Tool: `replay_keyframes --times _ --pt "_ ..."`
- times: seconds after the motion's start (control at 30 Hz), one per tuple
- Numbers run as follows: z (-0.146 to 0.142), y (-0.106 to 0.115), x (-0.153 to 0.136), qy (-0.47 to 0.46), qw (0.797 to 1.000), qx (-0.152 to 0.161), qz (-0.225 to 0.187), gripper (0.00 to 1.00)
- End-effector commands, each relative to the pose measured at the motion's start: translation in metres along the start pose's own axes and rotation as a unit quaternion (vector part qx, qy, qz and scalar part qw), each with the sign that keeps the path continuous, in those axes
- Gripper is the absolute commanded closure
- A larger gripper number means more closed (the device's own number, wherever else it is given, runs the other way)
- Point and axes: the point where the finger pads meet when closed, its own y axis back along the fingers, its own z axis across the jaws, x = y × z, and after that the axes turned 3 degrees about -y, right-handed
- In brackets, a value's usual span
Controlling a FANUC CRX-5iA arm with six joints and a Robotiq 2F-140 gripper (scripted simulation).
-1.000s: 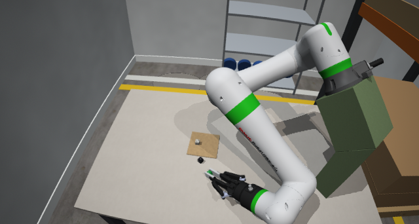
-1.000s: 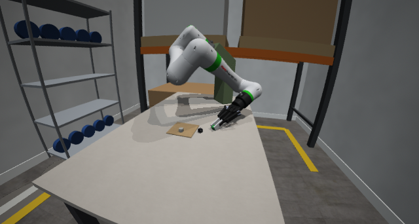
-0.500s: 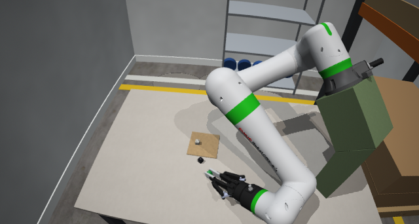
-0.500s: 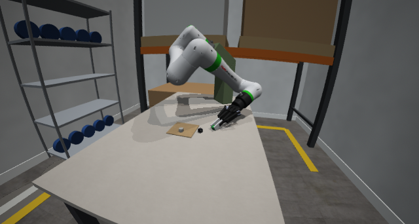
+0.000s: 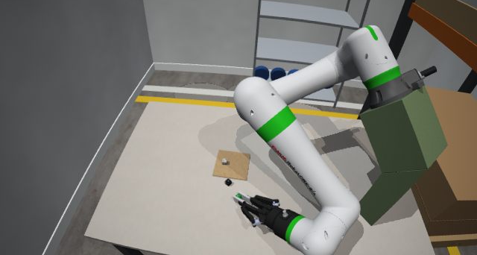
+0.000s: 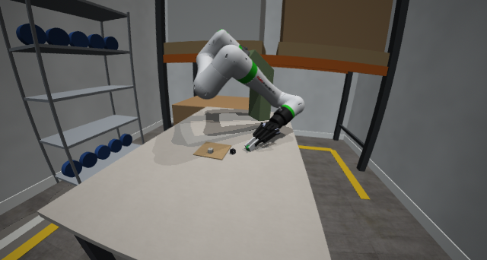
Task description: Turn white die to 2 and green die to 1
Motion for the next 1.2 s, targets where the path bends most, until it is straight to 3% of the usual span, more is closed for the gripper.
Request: replay_keyframes --times 0.0,0.67,1.17 --pt "0.0001 0.0002 0.0000 0.000 1.000 0.000 0.000 0.91" --pt "0.0001 0.0002 0.0000 0.000 1.000 0.000 0.000 0.79" --pt "0.0001 0.0002 0.0000 0.000 1.000 0.000 0.000 0.79"
